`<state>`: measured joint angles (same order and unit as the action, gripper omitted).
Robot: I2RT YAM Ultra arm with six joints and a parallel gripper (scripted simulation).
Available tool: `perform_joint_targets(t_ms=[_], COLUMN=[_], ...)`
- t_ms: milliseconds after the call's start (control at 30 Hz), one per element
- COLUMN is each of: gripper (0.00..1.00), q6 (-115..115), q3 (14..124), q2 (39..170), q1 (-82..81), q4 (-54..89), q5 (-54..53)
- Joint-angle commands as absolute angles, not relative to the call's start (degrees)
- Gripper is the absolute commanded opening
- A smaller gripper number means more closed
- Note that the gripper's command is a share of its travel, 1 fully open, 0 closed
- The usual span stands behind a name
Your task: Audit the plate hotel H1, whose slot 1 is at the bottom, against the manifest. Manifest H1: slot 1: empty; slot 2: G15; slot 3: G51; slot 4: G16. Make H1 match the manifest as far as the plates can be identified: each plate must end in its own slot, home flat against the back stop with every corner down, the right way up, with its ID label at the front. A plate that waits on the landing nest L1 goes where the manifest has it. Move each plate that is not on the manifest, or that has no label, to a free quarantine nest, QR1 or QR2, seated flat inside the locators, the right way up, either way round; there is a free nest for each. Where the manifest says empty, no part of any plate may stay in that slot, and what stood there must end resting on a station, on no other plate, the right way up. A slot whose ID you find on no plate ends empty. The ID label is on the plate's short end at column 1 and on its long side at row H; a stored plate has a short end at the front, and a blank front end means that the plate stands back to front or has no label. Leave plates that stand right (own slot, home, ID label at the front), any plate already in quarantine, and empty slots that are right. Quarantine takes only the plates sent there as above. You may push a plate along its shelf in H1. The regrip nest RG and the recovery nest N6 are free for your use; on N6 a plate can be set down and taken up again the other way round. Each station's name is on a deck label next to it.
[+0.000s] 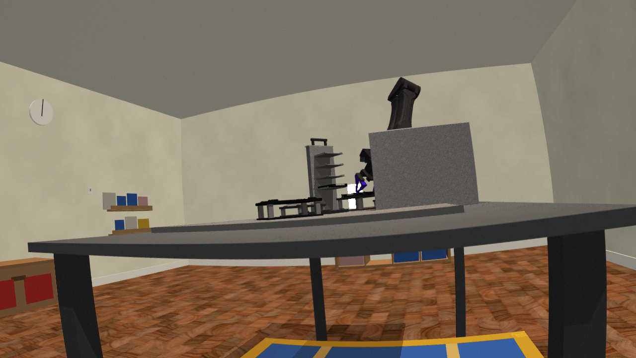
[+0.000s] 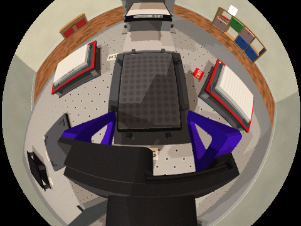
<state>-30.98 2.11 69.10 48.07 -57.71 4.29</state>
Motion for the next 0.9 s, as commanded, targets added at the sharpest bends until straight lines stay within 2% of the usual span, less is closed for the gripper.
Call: perform_joint_targets(t_ms=[0,867], gripper=[1.0,1.0], q6=[-30.8,-29.5], q3=[2.1,3.9], q2=[65.8,41.1], q1=[47.4,40.6], q4=[-53.2,-26.5], q5=[4.9,11.6])
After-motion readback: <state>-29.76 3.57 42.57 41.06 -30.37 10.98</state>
